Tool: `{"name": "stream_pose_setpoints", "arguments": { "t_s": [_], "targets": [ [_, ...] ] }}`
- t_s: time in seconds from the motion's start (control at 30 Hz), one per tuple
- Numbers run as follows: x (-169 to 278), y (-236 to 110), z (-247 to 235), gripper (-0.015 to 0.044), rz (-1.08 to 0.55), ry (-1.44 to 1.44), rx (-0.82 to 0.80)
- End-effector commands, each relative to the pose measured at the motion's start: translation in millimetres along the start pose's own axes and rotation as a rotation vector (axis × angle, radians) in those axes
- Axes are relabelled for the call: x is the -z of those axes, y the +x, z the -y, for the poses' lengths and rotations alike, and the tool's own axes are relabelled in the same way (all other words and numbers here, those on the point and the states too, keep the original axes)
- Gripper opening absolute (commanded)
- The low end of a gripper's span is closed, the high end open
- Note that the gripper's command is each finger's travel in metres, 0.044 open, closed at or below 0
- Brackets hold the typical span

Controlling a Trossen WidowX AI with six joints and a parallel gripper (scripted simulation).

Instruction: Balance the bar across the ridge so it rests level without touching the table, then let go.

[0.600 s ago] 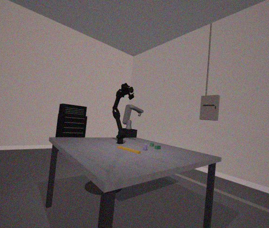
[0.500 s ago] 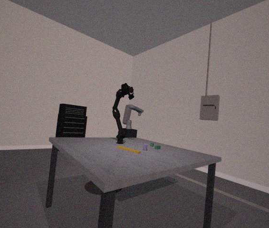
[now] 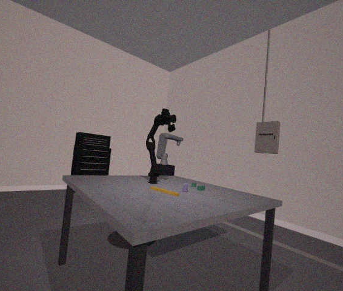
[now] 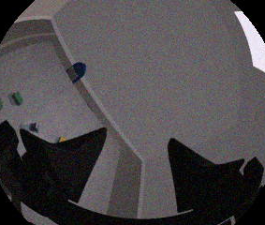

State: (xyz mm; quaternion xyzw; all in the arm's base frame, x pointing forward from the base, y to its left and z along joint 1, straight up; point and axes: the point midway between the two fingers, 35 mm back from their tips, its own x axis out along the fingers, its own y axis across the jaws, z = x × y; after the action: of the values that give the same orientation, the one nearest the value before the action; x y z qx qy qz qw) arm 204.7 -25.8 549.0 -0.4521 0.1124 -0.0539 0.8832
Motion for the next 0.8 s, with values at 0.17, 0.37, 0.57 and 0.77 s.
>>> {"name": "stream_pose_setpoints", "arguments": {
  "t_s": [0.17, 0.37, 0.57, 0.77],
  "targets": [
    [22, 63, -34, 0.0315, -0.131, -0.011, -0.123],
    [44, 102, -56, 0.0315, -0.217, 0.002, -0.203],
    [79, 139, -90, 0.0315, -0.345, 0.046, -0.315],
    [124, 171, -128, 0.0315, -0.491, 0.108, -0.436]
  ]
}}
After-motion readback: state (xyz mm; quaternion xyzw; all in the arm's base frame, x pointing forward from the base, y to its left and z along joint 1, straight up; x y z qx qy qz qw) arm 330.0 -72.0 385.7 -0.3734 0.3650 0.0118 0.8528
